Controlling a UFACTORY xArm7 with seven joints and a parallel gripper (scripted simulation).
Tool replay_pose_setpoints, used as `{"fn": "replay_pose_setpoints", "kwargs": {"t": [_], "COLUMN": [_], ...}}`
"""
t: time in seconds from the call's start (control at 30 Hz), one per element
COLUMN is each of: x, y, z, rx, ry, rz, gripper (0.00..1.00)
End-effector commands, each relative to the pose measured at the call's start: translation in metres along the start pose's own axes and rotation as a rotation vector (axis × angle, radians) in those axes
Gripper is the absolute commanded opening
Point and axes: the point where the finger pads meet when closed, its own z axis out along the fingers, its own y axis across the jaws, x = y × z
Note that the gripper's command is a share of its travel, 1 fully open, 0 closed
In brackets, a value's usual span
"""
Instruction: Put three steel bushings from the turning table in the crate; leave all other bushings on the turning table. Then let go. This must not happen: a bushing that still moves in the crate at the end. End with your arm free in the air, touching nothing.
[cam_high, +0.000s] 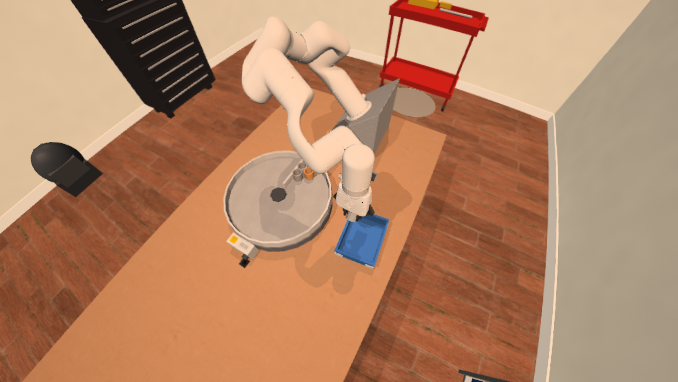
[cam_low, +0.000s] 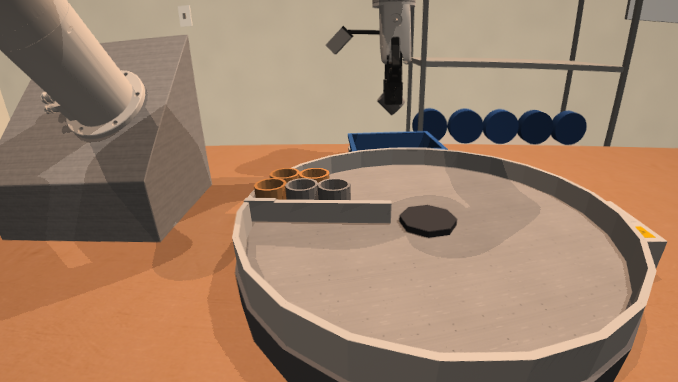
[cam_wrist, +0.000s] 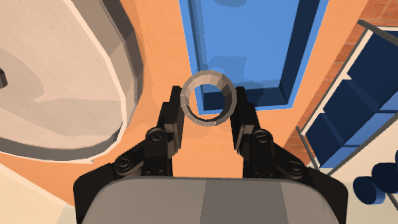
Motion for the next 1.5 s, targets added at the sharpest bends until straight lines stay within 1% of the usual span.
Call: {"fn": "replay_pose_setpoints", "kwargs": {"t": [0.0,0.13,0.27,0.9,1.0,1.07,1.33,1.47], "x": [-0.014,-0.02,-0.023,-0.023,-0.023,-0.023,-0.022,-0.022], "y": [0.028,0.045,0.052,0.054,0.054,0.054,0.054,0.054], "z": [-0.001,-0.001,0.0,0.001,0.01,0.01,0.054,0.064], "rx": [0.007,0.007,0.007,0.007,0.007,0.007,0.007,0.007], "ry": [0.004,0.004,0.004,0.004,0.004,0.004,0.004,0.004], "rz": [0.0,0.0,0.0,0.0,0.0,0.0,0.0,0.0], "gripper": [0.0,0.0,0.0,0.0,0.0,0.0,0.0,0.0]}}
